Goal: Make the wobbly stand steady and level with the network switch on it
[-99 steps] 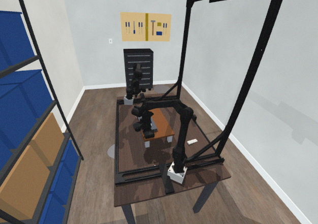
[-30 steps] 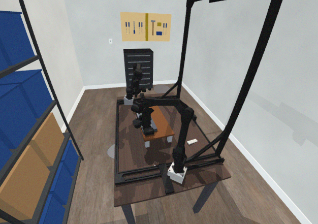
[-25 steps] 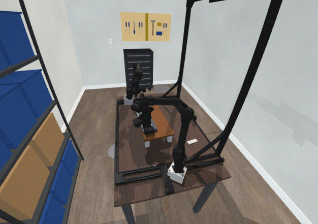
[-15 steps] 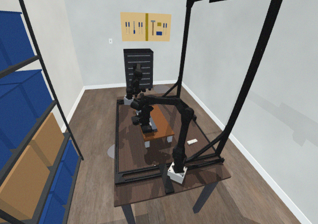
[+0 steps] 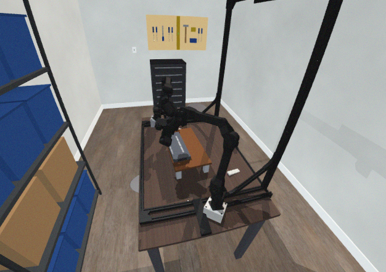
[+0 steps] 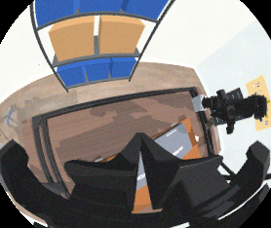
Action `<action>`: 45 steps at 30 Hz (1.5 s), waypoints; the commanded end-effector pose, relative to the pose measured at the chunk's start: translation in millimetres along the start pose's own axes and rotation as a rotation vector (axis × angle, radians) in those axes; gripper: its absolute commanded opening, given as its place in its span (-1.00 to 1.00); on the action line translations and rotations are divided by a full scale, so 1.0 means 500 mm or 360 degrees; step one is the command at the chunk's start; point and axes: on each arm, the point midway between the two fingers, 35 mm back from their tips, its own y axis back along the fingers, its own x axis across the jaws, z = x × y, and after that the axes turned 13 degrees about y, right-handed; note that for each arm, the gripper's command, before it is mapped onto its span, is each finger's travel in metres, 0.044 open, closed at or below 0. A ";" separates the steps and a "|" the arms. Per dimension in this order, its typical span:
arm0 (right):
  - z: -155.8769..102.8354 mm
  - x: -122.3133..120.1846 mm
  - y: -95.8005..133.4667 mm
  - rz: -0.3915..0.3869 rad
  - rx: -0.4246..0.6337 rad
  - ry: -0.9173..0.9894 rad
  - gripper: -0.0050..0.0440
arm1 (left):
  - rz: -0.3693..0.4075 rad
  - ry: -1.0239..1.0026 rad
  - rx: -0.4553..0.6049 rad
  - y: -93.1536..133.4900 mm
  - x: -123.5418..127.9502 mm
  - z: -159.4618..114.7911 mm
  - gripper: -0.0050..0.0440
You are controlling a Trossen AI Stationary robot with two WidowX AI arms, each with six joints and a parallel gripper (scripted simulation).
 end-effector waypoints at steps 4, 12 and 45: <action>0.000 0.000 0.000 0.0000 0.0000 0.0000 -0.80 | -0.0302 -0.0215 -0.0310 0.071 -0.104 0.069 -0.80; 0.000 0.000 0.000 0.0000 0.0000 0.0000 -0.80 | -0.0561 -0.0400 -0.0614 0.162 -0.194 0.120 -0.80; 0.000 0.000 0.000 0.0000 0.0000 0.0000 -0.80 | -0.1404 -0.0897 -0.1877 0.674 -0.397 0.148 -0.80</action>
